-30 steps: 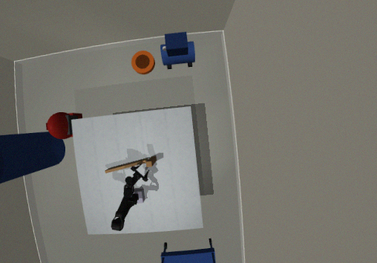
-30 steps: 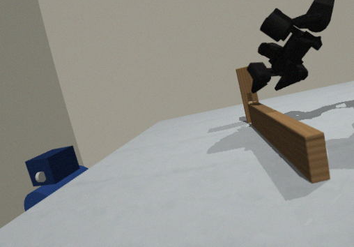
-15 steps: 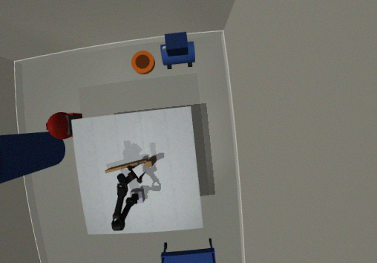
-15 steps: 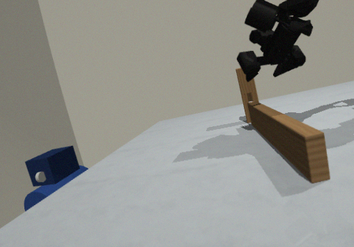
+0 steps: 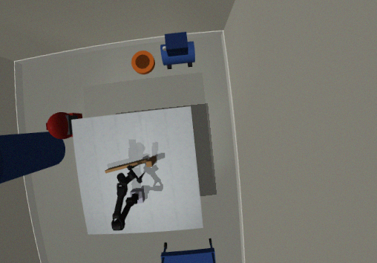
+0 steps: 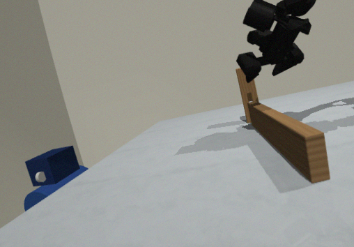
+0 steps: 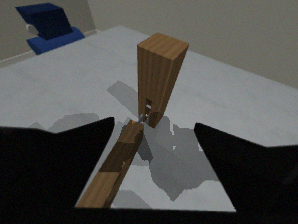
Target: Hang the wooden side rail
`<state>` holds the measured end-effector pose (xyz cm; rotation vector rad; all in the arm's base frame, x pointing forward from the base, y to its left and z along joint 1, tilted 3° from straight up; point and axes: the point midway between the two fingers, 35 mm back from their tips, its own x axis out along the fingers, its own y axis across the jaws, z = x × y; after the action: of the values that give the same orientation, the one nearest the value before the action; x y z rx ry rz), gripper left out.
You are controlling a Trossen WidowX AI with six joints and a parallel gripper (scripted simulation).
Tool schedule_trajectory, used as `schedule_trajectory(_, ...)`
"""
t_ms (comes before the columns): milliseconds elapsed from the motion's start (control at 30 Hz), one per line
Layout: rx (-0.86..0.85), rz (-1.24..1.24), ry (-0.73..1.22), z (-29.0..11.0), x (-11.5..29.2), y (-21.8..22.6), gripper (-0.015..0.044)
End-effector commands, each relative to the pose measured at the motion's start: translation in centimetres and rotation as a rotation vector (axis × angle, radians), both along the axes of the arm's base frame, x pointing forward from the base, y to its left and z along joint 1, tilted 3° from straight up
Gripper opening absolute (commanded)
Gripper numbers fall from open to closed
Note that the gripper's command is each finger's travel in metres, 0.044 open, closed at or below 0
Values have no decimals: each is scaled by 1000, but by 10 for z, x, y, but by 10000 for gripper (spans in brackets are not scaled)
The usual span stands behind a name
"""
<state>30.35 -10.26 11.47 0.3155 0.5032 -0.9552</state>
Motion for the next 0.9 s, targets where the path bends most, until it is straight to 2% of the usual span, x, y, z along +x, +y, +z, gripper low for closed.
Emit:
schedule_trajectory(0, -53, 152, 197, 0, 11, 3, 440)
schedule_trajectory(233, -186, 614, 689, -2, 27, 11, 440)
schedule_trajectory(467, -304, 1149, 1067, -1, 36, 20, 440)
schedule_trajectory(667, -417, 1660, 1264, 3, 39, 30, 440)
schedule_trajectory(867, -513, 2081, 1303, 10, 38, 38, 440)
